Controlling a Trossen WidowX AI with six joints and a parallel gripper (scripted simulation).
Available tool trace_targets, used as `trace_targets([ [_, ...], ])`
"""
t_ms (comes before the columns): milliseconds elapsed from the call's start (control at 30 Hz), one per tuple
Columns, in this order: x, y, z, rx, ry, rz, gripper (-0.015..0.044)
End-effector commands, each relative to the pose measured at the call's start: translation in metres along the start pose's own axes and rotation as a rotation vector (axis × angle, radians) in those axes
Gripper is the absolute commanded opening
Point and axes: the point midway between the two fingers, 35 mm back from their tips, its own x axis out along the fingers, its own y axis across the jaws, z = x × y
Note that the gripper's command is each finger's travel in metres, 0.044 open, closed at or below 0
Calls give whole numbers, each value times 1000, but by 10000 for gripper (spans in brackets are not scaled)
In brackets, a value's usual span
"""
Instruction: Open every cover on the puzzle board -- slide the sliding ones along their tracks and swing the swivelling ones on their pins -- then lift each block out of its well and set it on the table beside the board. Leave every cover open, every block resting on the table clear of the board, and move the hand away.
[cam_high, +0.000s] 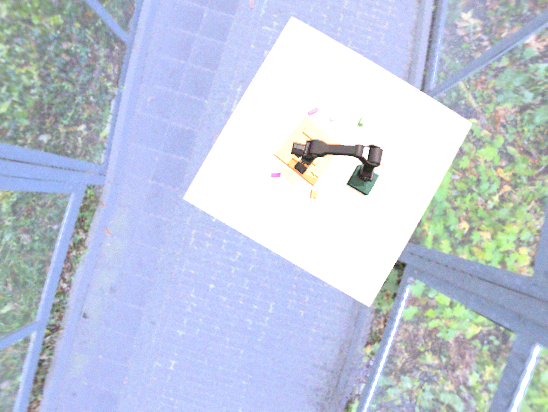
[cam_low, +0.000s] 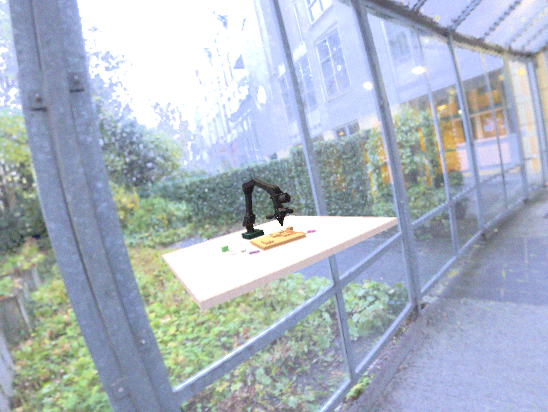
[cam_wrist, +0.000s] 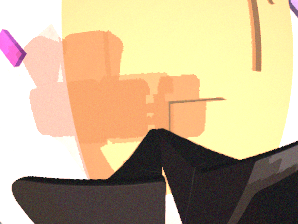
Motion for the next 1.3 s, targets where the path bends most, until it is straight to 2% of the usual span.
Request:
trace_targets([
  [0, 7, 0, -1, -4, 11, 1, 0],
  [1267, 45, 1, -2, -4, 11, 1, 0],
])
